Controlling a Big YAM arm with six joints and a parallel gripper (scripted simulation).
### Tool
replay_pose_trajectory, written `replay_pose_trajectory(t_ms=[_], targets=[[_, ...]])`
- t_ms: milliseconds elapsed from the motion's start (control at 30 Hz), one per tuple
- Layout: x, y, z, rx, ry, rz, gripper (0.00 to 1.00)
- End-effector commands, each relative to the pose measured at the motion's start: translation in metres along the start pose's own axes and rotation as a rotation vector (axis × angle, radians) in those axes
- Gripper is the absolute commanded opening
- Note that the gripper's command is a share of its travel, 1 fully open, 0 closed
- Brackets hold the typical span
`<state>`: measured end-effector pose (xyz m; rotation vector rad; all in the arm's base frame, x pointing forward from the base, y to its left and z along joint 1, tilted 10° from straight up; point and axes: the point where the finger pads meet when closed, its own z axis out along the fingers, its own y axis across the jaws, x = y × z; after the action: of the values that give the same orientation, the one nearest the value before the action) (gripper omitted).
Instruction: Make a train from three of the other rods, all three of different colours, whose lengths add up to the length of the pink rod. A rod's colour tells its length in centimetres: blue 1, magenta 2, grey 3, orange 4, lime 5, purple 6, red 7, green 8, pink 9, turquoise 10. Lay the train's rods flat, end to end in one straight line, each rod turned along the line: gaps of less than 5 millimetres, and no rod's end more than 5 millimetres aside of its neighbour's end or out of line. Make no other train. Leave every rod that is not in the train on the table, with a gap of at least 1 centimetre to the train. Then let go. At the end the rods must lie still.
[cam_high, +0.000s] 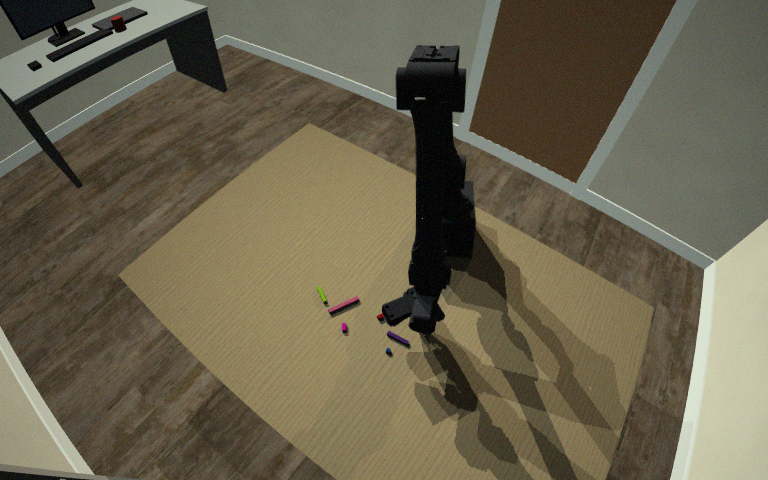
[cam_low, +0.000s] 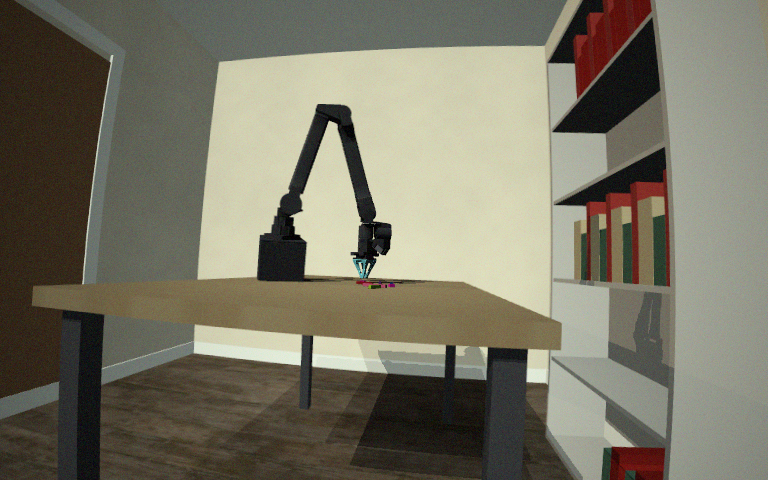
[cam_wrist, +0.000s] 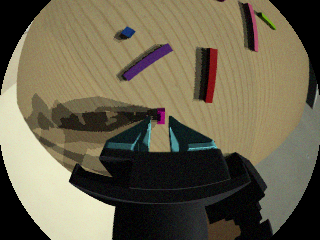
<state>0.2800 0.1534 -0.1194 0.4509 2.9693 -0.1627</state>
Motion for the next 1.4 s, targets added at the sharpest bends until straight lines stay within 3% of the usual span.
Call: replay_pose_trajectory(t_ms=[0, 1067, 1367], targets=[[-0.006, -0.001, -0.001, -0.004, -0.007, 0.005, 0.23], [-0.004, -0.003, -0.001, -0.004, -0.007, 0.007, 0.23], [-0.001, 0.007, -0.007, -0.028, -0.025, 0.004, 0.23]])
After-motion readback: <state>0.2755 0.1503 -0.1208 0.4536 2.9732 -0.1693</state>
